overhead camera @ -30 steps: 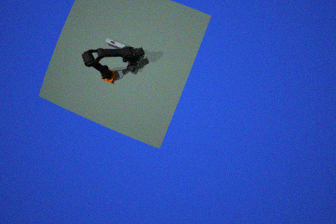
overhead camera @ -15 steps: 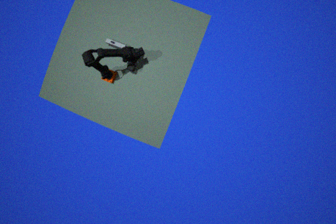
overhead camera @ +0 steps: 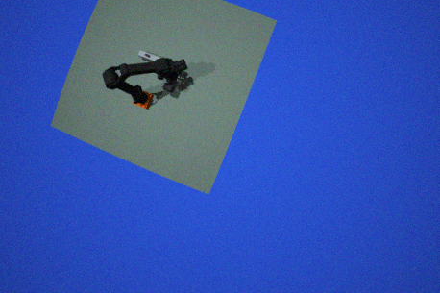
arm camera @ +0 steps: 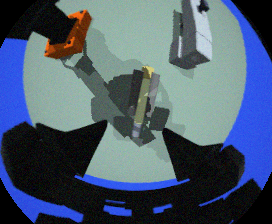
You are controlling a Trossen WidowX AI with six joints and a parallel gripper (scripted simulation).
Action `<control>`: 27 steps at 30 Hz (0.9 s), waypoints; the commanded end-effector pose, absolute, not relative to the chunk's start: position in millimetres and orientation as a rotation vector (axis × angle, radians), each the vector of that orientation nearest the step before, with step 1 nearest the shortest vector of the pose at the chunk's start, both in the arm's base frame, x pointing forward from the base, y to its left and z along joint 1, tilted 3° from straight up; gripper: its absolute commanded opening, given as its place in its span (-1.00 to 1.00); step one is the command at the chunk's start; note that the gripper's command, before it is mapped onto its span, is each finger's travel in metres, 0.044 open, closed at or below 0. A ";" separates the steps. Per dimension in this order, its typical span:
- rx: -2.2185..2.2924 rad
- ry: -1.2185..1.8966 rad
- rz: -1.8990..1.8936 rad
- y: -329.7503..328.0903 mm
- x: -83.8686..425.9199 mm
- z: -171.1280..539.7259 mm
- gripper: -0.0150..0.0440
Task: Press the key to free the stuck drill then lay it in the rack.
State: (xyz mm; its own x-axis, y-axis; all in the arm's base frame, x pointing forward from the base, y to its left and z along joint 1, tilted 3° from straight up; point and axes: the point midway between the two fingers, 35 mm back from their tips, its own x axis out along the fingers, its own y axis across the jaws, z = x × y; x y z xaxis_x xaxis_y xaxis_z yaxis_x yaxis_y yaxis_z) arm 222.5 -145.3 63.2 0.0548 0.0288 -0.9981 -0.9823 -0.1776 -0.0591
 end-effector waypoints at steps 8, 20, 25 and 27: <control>-1.301 1.070 1.237 -147.2 224.0 87.8 1.00; -0.251 0.971 0.316 -143.6 233.8 82.6 1.00; 0.225 0.818 0.087 -141.8 233.7 88.6 1.00; 0.416 0.750 0.023 -140.7 232.6 91.9 1.00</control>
